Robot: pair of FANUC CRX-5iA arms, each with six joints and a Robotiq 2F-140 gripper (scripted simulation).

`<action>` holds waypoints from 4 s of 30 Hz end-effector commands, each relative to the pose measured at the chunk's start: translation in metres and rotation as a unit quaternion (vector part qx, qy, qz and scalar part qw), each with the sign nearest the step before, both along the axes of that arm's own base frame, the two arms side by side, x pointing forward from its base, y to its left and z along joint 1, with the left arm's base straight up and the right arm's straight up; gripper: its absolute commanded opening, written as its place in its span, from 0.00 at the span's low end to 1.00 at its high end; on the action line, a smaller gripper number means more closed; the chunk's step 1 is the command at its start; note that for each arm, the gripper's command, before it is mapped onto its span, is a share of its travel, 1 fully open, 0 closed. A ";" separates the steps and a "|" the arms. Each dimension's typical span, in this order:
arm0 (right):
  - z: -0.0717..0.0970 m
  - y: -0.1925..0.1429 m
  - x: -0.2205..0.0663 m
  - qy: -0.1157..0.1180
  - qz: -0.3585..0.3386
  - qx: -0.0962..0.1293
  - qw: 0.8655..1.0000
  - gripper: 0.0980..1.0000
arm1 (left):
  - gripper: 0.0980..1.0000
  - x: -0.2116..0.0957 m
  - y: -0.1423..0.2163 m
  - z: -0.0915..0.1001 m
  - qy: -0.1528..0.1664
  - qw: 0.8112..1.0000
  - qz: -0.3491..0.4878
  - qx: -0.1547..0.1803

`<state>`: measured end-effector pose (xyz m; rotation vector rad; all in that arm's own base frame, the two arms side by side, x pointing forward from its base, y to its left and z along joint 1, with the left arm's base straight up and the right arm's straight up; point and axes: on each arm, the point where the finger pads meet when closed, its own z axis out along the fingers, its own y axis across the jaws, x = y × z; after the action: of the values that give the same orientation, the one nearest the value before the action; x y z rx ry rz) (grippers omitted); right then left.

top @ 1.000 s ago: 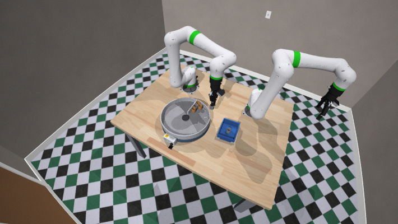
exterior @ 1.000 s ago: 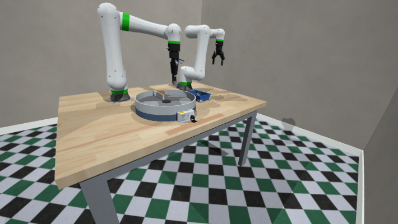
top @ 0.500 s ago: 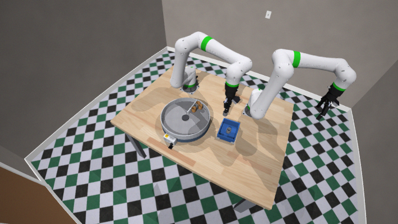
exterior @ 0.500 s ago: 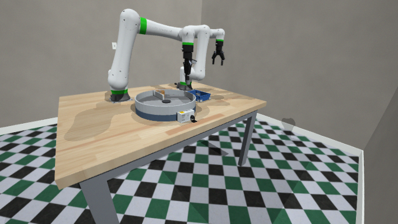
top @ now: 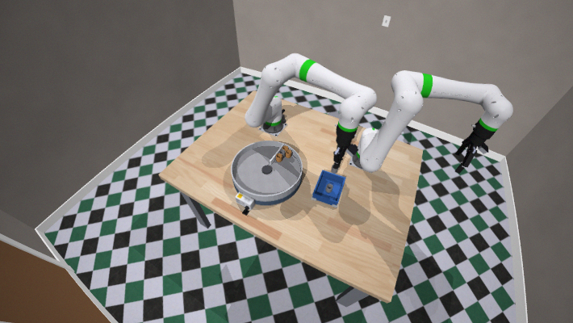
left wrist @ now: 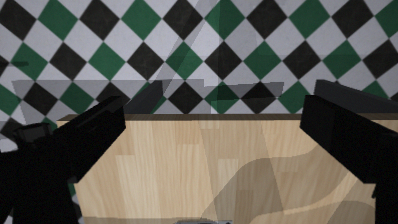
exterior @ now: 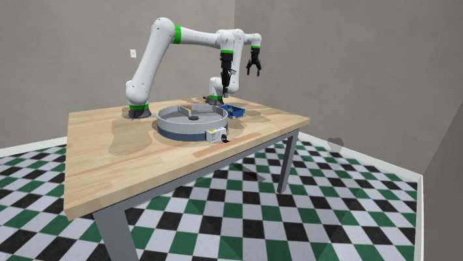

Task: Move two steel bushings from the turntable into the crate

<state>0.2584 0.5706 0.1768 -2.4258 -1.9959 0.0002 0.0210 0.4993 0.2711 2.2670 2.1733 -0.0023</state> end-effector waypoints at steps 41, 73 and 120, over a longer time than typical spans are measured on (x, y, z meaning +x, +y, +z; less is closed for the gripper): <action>-0.004 0.001 0.000 -0.001 0.000 0.001 1.000 0.00 | 1.00 0.000 0.000 0.001 0.000 1.000 0.000 0.001; -0.070 0.001 0.000 -0.001 0.000 0.001 1.000 0.00 | 1.00 0.000 0.000 0.001 0.000 1.000 0.000 0.001; -0.092 0.001 0.000 -0.001 0.000 0.001 1.000 0.00 | 1.00 0.000 0.000 0.001 0.000 1.000 0.000 0.001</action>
<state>0.2584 0.5713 0.0867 -2.4259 -1.9960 0.0006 0.0210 0.4993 0.2711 2.2670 2.1733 -0.0023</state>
